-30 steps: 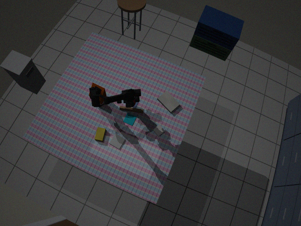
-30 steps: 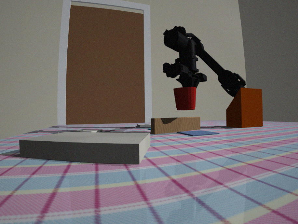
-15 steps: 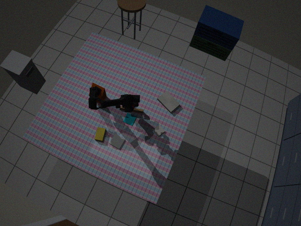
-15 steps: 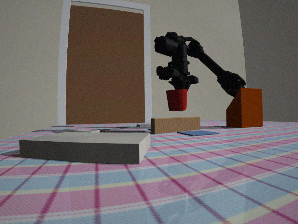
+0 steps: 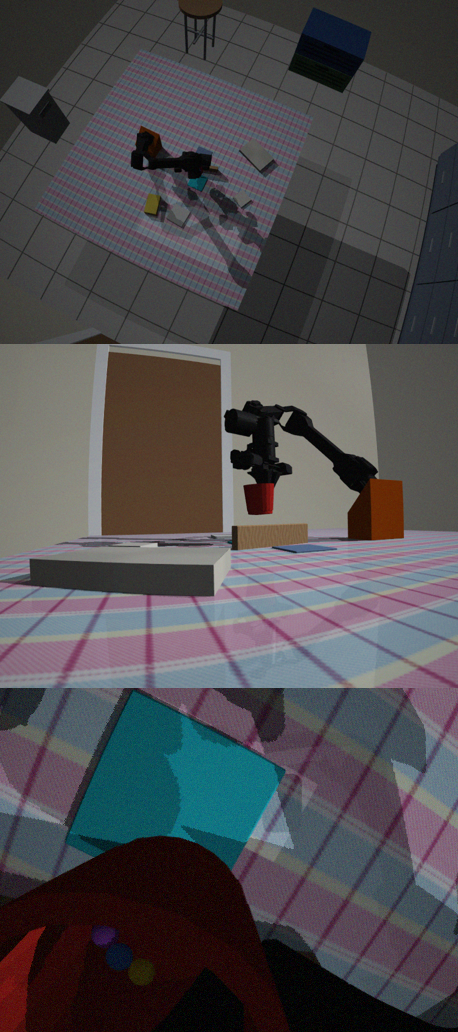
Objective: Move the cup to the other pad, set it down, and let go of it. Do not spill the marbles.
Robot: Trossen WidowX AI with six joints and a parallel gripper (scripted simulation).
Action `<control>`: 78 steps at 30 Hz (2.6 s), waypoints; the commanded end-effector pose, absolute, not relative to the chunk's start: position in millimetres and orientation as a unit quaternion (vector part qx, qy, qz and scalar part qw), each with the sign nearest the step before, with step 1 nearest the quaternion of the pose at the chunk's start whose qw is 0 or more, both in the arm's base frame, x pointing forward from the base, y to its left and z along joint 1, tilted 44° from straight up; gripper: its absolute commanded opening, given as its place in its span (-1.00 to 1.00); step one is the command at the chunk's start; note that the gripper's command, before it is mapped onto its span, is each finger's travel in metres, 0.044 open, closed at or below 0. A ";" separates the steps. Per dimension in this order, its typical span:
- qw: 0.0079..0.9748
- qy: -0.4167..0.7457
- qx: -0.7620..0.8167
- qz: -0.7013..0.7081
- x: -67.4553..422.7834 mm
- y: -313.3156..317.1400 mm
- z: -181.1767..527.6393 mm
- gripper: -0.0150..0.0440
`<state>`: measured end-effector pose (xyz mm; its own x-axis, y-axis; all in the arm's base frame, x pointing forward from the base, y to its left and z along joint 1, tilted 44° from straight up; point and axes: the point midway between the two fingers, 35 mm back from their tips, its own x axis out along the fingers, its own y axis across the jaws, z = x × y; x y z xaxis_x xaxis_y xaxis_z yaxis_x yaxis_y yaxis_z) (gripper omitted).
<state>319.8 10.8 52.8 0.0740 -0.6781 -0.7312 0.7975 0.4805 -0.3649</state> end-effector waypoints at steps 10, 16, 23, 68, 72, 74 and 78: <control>0.734 0.450 0.067 -0.504 333.4 -4.1 73.0 -0.49; 0.734 0.450 0.067 -0.504 334.3 -9.7 66.7 -0.49; 0.734 0.450 0.067 -0.504 336.0 -17.5 58.4 -0.49; 0.734 0.448 0.071 -0.505 341.3 -50.4 25.9 -0.40; 0.734 0.448 0.071 -0.505 341.3 -50.4 25.9 -0.06; 0.734 0.448 0.071 -0.505 341.3 -50.4 25.9 -0.06; 0.734 0.448 0.071 -0.505 341.3 -49.3 26.9 -0.06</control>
